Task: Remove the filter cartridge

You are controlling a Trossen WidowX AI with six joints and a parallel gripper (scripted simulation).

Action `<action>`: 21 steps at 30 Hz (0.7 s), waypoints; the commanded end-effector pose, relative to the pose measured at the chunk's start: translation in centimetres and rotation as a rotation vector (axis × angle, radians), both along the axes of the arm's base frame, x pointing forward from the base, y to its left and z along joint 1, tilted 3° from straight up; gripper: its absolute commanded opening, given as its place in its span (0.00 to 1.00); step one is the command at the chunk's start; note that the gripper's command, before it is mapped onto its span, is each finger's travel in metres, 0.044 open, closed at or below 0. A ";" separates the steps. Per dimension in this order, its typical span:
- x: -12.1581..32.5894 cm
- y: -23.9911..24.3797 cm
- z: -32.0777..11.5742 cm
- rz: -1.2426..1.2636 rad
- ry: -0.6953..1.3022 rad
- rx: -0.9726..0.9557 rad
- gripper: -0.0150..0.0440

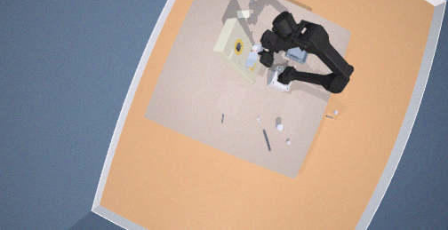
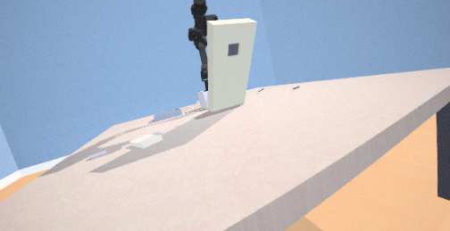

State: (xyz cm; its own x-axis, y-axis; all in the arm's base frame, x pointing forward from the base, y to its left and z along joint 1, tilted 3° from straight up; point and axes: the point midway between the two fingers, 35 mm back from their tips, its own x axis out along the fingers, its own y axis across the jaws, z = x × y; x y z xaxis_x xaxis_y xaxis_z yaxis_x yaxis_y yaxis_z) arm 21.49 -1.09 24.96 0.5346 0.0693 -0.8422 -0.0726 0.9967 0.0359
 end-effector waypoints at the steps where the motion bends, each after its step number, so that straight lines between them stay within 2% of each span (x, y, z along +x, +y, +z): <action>1: 0.4 -1.0 0.1 0.007 -0.002 0.000 0.25; 21: 0.9 -7.1 -1.0 0.005 -0.013 -0.002 0.25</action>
State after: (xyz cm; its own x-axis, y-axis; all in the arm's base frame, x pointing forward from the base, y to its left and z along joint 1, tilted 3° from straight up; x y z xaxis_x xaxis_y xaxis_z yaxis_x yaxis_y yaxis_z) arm 22.24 -7.14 23.85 0.5300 0.0685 -0.8452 -0.0720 0.9968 0.0356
